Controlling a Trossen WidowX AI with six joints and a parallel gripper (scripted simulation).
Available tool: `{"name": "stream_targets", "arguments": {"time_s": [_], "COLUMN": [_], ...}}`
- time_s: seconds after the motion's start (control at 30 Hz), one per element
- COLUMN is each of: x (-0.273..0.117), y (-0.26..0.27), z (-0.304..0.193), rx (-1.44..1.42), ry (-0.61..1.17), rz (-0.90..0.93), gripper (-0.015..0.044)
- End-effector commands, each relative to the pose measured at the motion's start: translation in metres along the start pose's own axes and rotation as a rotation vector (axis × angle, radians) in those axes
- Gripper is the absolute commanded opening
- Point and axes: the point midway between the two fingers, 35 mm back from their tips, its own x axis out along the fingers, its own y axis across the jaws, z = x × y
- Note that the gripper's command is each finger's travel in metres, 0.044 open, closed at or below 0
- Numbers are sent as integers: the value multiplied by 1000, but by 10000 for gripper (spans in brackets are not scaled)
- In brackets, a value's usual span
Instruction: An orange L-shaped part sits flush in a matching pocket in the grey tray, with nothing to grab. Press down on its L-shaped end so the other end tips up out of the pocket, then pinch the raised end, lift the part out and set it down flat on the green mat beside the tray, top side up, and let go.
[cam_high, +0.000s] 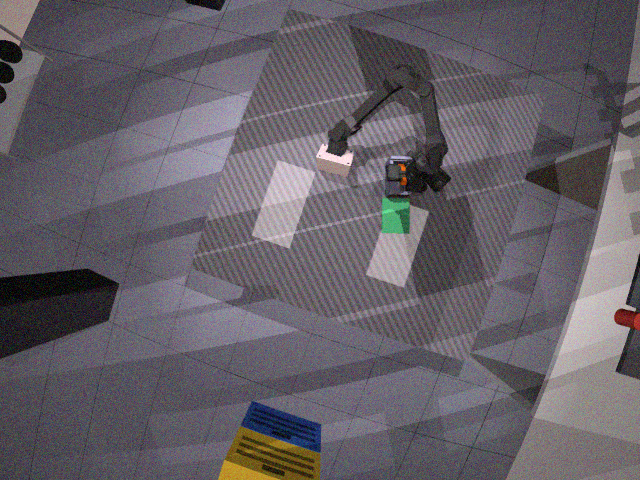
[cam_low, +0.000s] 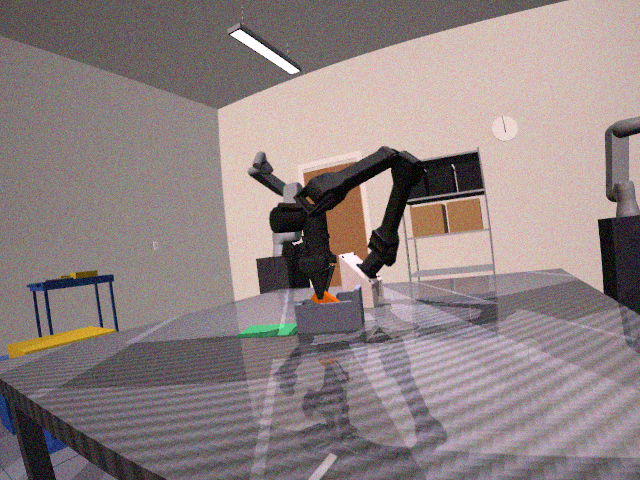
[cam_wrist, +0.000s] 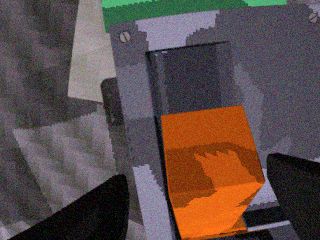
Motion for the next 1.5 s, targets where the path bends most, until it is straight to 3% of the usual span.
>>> {"name": "stream_targets", "arguments": {"time_s": [0.0,0.17,0.3,0.7,0.83,1.47], "x": [9,9,5,5,5,-15], "y": [-3,-3,-1,-1,-1,-2], "z": [-2,-2,-1,-1,-1,-1], "rx": [7,7,0,0,0,6], "ry": [9,9,2,2,2,6], "rz": [-6,-6,-2,-2,-2,-5], "gripper": [280,280,175,95,0,0]}}
